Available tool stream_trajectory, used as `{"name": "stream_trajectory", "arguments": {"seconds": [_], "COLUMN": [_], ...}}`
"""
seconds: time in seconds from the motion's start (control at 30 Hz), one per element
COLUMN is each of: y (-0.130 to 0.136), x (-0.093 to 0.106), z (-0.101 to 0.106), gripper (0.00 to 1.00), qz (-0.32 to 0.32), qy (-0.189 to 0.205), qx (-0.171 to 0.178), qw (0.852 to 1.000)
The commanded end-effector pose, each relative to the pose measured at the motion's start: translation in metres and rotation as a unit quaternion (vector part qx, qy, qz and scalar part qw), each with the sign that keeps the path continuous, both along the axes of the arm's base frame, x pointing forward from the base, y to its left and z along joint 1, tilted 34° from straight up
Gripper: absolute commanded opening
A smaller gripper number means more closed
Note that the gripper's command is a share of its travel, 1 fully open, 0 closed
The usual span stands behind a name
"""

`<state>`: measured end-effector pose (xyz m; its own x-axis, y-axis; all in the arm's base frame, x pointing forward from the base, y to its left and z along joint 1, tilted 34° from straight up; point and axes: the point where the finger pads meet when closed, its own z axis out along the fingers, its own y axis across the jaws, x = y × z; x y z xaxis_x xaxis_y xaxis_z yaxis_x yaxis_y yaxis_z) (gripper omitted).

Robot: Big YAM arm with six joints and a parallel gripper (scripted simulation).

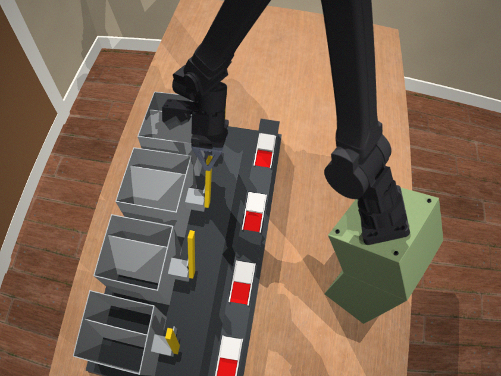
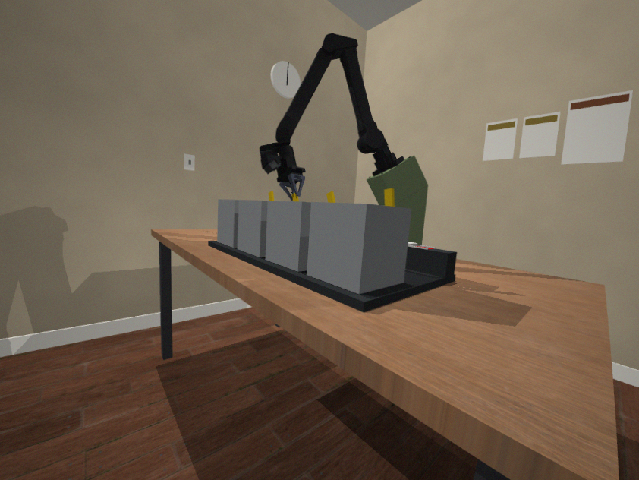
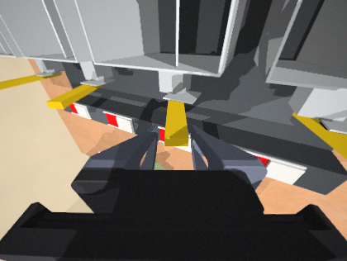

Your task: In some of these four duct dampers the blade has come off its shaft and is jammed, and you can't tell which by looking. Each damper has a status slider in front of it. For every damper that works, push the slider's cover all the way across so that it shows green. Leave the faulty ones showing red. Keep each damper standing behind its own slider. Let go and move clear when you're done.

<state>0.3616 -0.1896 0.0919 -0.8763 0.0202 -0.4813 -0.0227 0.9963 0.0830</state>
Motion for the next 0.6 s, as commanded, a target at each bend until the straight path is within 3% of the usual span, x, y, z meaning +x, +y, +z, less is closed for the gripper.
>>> {"name": "stream_trajectory", "arguments": {"seconds": [0.0, 0.57], "y": [0.003, 0.002], "x": [0.003, 0.007], "z": [-0.015, -0.027], "gripper": [0.36, 0.36], "qz": [-0.003, -0.005], "qy": [0.006, 0.005], "qx": [0.005, 0.004], "qw": [1.000, 1.000]}}
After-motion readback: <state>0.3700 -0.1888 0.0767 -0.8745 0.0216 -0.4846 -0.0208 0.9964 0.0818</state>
